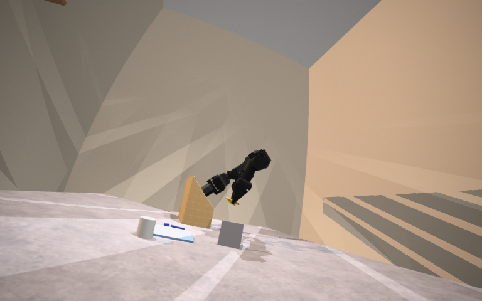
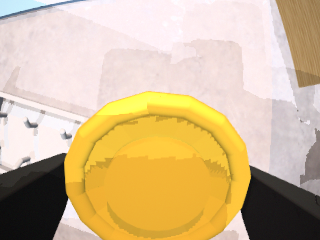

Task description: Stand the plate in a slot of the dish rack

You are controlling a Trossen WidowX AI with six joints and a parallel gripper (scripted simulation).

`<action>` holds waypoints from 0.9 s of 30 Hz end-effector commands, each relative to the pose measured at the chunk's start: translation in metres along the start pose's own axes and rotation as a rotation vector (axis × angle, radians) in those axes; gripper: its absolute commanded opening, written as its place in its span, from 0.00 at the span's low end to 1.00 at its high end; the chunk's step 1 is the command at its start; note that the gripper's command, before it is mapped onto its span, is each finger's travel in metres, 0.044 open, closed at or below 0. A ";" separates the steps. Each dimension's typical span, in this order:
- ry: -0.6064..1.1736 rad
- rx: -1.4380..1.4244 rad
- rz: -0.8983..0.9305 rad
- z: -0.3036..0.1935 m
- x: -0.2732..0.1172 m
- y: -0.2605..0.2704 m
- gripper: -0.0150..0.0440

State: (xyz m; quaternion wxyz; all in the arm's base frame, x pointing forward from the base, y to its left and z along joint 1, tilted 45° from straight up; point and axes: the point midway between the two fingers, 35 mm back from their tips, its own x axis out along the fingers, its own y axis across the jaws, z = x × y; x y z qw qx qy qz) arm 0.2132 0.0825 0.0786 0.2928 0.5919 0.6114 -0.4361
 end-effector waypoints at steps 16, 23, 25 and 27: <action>-0.403 -0.286 0.124 0.018 0.049 0.012 0.25; -0.529 -0.390 0.200 0.019 0.060 0.018 0.25; -0.563 -0.419 0.225 0.019 0.063 0.019 0.25; -0.595 -0.447 0.251 0.018 0.065 0.021 0.25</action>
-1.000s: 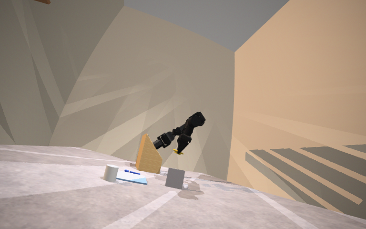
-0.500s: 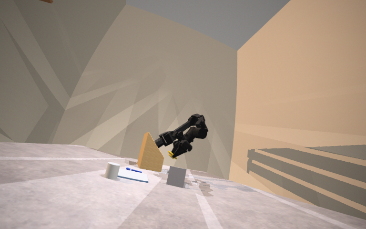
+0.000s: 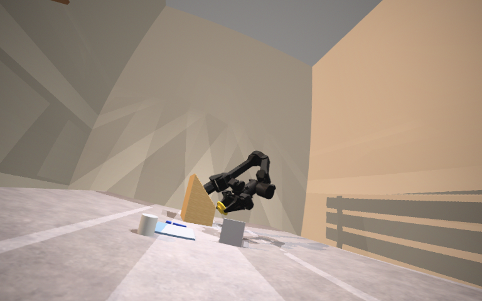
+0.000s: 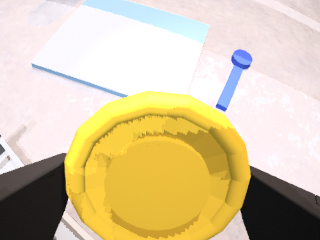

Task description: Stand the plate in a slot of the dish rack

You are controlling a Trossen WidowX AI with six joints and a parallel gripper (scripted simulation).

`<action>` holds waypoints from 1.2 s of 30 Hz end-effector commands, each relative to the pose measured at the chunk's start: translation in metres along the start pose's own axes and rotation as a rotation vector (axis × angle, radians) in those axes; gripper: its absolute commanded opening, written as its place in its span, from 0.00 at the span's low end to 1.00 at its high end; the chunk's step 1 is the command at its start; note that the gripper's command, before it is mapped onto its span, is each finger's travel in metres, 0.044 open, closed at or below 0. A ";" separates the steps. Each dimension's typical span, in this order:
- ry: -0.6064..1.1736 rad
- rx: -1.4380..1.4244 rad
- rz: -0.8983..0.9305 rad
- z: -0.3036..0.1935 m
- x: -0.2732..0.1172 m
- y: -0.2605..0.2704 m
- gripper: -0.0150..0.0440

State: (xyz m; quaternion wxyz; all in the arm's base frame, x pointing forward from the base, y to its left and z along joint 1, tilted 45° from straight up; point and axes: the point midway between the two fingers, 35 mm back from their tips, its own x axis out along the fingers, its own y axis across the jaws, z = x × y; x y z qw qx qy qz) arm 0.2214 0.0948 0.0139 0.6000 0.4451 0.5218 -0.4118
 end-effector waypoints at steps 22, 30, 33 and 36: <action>-0.385 -0.249 0.380 -0.024 0.007 0.014 0.25; -0.480 -0.297 0.533 -0.035 -0.002 0.016 0.25; -0.511 -0.310 0.592 -0.039 -0.006 0.015 0.25; -0.540 -0.320 0.653 -0.043 -0.011 0.014 0.25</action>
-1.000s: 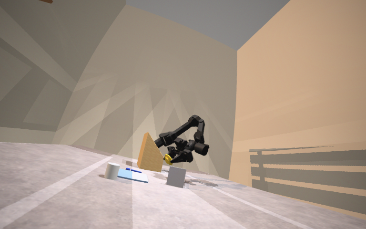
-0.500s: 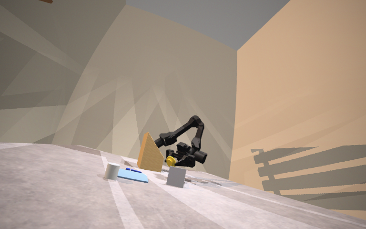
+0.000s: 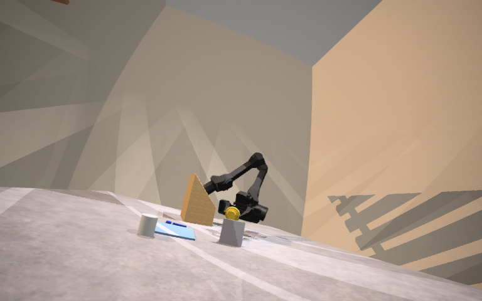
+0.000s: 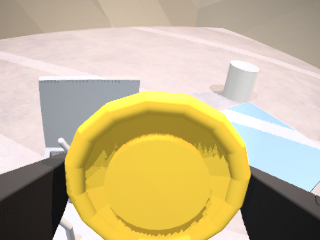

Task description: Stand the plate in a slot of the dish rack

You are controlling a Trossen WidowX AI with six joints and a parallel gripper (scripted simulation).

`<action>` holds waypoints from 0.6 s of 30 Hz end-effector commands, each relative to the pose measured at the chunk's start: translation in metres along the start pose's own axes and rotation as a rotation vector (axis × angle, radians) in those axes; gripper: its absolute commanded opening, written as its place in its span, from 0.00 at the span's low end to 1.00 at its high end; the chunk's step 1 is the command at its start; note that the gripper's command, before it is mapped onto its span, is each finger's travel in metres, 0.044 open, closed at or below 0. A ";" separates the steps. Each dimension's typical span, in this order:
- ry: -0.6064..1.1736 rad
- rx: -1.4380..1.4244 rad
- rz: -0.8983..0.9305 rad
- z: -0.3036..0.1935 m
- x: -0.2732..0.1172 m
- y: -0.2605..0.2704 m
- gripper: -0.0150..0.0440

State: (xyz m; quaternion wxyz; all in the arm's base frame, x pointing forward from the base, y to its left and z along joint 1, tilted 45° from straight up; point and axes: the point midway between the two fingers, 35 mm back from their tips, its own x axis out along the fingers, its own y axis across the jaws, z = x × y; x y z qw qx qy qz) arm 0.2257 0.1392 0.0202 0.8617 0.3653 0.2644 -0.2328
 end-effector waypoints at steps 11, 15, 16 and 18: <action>-0.158 0.000 0.249 -0.001 -0.029 0.009 0.25; -0.160 0.000 0.252 -0.001 -0.030 0.009 0.25; -0.160 0.000 0.252 -0.001 -0.030 0.009 0.25; -0.160 0.000 0.252 -0.001 -0.030 0.009 0.25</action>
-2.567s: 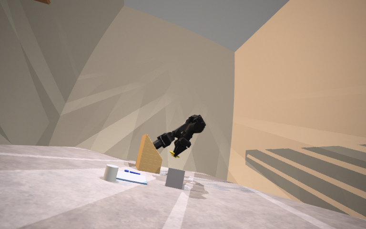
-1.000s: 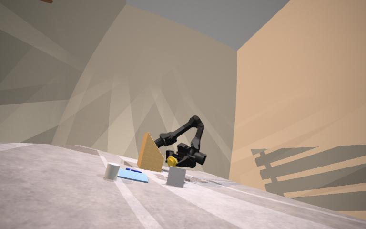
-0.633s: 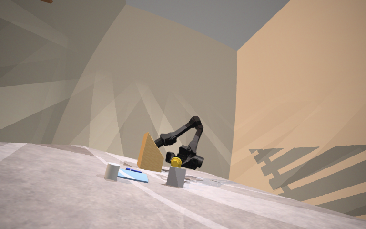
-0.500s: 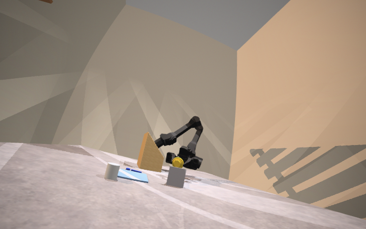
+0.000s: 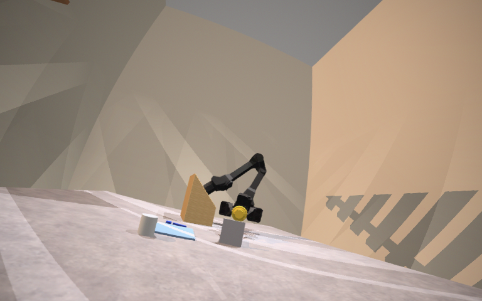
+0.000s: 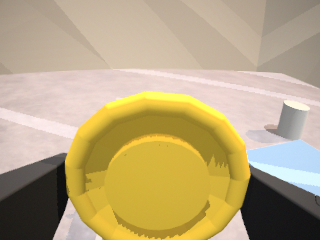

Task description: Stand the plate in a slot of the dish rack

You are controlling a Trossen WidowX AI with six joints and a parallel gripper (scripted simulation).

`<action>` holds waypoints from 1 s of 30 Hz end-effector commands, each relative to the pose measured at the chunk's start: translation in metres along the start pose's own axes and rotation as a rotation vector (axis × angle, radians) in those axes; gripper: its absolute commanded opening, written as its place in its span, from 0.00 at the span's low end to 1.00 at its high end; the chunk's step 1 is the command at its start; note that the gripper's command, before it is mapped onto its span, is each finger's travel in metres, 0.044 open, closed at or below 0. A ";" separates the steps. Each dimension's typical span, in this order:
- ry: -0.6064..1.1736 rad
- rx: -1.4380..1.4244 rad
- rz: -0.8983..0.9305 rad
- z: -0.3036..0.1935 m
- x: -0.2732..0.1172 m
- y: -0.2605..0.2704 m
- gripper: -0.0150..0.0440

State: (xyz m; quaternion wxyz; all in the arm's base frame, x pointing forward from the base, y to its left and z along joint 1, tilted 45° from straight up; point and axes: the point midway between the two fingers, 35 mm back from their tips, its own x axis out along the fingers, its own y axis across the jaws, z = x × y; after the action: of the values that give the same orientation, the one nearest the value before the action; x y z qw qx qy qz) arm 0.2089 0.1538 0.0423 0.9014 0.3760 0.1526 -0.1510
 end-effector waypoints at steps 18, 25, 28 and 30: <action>-0.006 -0.002 0.002 -0.024 0.020 -0.003 0.25; -0.007 -0.003 0.001 -0.026 0.027 -0.004 0.25; -0.008 -0.004 0.001 -0.025 0.034 -0.004 0.25; -0.008 -0.004 0.001 -0.025 0.035 -0.004 0.25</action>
State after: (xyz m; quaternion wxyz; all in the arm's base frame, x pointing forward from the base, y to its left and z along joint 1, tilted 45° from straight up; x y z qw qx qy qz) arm 0.2322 0.1660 0.0116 0.9019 0.3767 0.1479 -0.1510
